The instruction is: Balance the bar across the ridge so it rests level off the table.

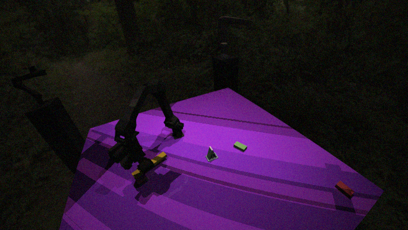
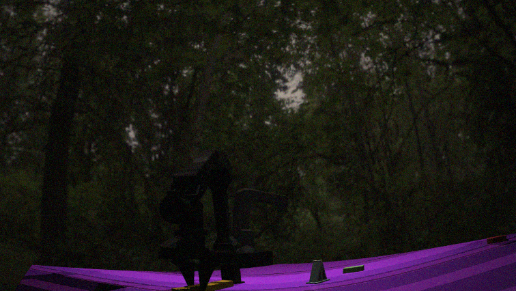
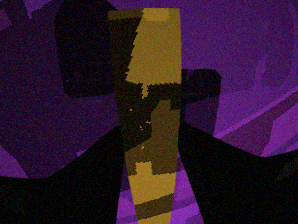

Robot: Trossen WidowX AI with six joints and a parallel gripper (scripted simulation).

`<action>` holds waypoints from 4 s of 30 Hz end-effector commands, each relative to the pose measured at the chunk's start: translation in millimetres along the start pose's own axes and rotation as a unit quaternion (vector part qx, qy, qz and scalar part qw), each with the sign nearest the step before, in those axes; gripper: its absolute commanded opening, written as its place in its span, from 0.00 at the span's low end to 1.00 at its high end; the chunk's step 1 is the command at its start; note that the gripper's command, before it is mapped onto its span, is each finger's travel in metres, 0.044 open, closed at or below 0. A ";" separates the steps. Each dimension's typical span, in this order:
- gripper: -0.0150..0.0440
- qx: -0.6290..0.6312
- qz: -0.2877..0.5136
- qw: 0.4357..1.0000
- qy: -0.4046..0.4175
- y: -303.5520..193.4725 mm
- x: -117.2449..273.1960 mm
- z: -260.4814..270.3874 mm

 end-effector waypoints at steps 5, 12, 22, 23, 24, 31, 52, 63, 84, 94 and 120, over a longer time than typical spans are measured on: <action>0.25 0.001 -0.008 1.000 0.003 3.8 23.2 0.9; 0.25 0.001 -0.008 1.000 0.003 4.3 41.0 1.0; 0.25 0.001 -0.008 1.000 0.004 2.8 66.6 0.6; 0.25 0.001 -0.008 1.000 0.004 2.6 69.2 0.5; 0.25 0.001 -0.008 1.000 0.004 2.3 71.8 0.4; 0.25 0.001 -0.008 1.000 0.004 -0.5 89.8 -0.3; 0.25 -0.031 -0.007 0.999 0.007 -21.8 101.7 49.3; 0.25 -0.058 -0.005 0.998 0.008 -43.7 102.2 87.1; 0.25 -0.109 -0.002 0.994 0.011 -99.9 103.3 147.8; 0.25 -0.134 0.000 0.991 0.012 -132.6 103.8 170.3; 0.25 -0.197 0.005 0.980 0.012 -228.7 105.3 202.9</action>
Point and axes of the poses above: the point midway between the two fingers, 35 mm back from their tips, its own x axis back along the fingers, its own z axis across the jaws, y = z × x, the point moved 4 cm from there along x, back along the fingers, and after that the axes turned 6 degrees about x, right-handed, at the moved point
